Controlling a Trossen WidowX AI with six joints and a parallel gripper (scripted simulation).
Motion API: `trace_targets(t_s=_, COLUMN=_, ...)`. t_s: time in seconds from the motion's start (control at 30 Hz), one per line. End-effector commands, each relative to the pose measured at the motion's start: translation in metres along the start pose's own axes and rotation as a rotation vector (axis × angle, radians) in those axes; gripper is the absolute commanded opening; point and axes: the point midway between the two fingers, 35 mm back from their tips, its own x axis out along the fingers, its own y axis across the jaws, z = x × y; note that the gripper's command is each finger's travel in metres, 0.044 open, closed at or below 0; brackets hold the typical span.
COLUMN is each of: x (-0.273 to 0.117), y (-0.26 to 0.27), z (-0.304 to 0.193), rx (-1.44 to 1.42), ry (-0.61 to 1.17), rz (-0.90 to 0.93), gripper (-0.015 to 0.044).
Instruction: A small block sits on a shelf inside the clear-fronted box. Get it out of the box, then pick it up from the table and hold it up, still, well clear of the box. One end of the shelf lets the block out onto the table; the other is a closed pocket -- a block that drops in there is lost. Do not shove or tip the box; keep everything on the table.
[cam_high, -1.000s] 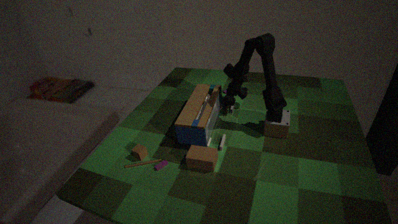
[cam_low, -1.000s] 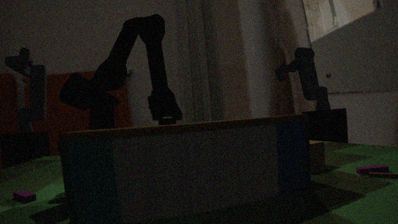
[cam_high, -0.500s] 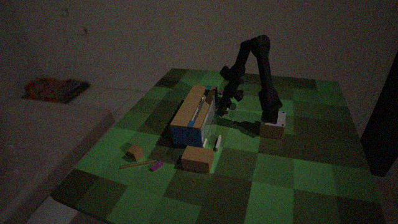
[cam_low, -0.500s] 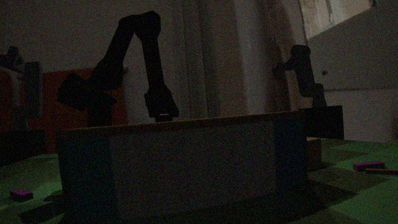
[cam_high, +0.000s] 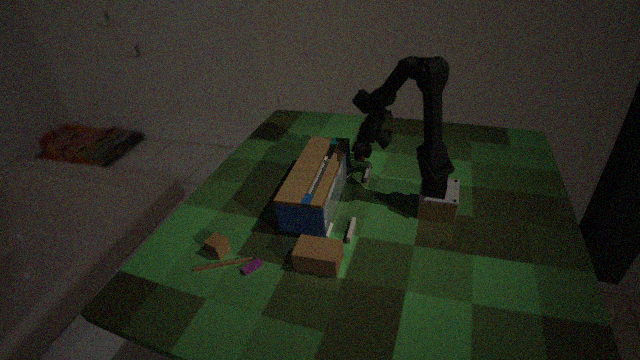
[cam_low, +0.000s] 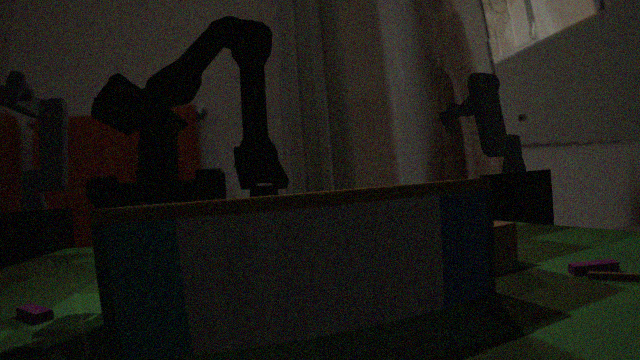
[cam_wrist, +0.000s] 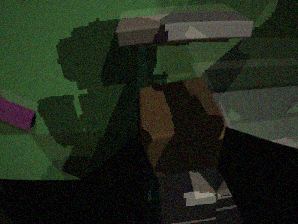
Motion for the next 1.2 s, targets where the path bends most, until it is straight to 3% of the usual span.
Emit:
trace_targets(t_s=0.0, x=-0.007, y=-0.001, z=-0.002, rx=0.020, ry=-0.003, rz=0.010, gripper=0.0000)
trace_targets(t_s=0.97, x=-0.109, y=-0.029, z=0.002, rx=0.512, ry=0.069, rz=0.254, gripper=0.0000)
trace_targets(t_s=1.17, x=-0.114, y=-0.031, z=0.003, rx=0.537, ry=0.077, rz=0.265, gripper=0.0000)
